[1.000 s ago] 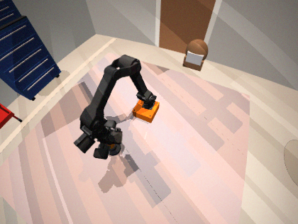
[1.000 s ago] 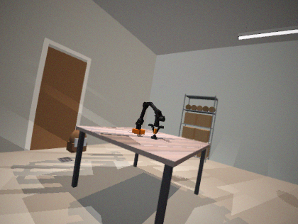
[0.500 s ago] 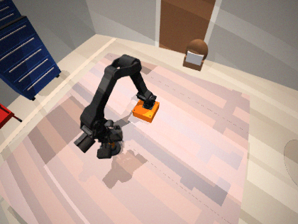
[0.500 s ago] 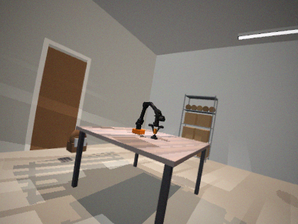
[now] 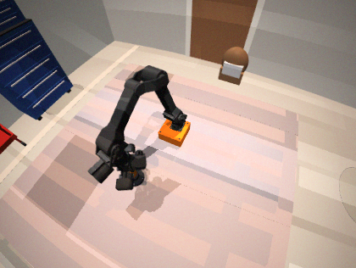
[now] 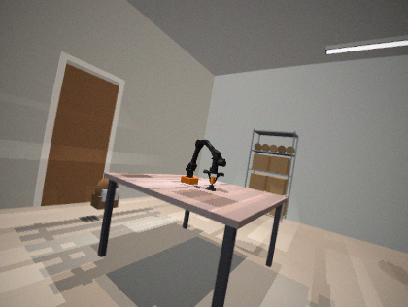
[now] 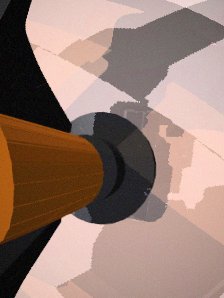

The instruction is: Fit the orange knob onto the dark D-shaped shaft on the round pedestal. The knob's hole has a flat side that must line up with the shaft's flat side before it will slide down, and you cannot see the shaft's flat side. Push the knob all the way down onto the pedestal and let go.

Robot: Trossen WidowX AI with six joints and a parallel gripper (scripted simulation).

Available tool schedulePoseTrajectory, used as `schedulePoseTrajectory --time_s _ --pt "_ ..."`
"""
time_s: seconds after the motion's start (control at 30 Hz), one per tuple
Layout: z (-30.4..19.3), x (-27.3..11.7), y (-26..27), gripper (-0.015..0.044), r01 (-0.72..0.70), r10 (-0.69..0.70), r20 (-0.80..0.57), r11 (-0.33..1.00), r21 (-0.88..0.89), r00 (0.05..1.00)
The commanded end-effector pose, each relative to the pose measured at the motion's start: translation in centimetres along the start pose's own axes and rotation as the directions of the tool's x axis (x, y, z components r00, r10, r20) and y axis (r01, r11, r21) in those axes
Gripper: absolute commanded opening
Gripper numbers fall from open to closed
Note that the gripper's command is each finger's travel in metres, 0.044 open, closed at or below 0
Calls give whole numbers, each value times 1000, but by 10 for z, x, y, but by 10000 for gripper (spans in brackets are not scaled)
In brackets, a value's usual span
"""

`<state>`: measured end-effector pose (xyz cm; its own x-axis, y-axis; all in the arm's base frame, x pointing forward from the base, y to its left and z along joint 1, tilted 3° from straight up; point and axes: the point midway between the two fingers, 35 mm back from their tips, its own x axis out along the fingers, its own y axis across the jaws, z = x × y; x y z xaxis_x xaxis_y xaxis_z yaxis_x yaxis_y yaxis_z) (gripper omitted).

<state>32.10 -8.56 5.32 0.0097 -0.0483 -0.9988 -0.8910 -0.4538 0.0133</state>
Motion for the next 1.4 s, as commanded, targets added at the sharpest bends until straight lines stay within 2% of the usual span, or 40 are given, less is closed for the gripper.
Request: schedulePoseTrajectory --time_s 0.0,0.6,0.87,1.37 --pt "0 1 1 0 -1 1 -3 1000 -6 1000" --pt "2 -4 3 0 -1 1 -3 1000 -6 1000" --pt "0 -4 1 0 -2 1 -3 977 -214 1000" --pt "-3 -1 -3 0 -1 1 -3 977 -214 1000"
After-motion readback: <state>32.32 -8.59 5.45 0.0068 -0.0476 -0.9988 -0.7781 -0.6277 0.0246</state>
